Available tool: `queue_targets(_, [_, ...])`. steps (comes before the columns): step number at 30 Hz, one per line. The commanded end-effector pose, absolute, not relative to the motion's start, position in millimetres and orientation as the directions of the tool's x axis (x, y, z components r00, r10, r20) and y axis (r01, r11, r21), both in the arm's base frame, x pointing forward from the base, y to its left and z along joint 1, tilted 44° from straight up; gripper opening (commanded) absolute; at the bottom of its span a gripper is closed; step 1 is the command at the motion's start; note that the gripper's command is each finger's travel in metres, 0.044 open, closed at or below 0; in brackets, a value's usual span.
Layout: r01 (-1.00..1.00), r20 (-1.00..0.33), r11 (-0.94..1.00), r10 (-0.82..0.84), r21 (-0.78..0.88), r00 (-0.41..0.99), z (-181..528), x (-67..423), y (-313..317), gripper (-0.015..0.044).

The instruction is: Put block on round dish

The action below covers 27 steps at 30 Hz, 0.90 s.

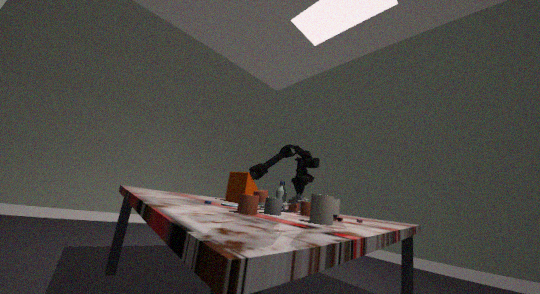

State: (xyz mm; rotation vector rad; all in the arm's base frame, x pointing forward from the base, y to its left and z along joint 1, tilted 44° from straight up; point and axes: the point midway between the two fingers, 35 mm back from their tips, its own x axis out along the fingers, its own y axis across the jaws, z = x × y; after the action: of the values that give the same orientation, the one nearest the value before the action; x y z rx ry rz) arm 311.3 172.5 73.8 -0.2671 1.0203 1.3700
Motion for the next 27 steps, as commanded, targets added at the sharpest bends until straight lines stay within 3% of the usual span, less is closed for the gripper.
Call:
queue_targets(1, [-0.885,-0.720,0.248,0.681,0.395,-0.131,69.9,310.2,176.9,0.0260])
queue_targets(11, [-0.885,-0.719,0.247,0.682,0.395,-0.131,60.4,307.8,186.2,0.0260])
queue_targets(15, [-0.885,-0.719,0.247,0.682,0.395,-0.131,60.4,307.8,186.2,0.0155])
queue_targets(22, [-0.885,-0.719,0.247,0.682,0.395,-0.131,60.4,307.8,186.2,0.0108])
queue_targets(26, [-0.885,-0.721,0.248,0.681,0.394,-0.130,67.0,310.7,179.5,0.0003])
queue_targets(27, [-0.885,-0.722,0.249,0.680,0.394,-0.130,71.6,312.4,174.9,0.0000])
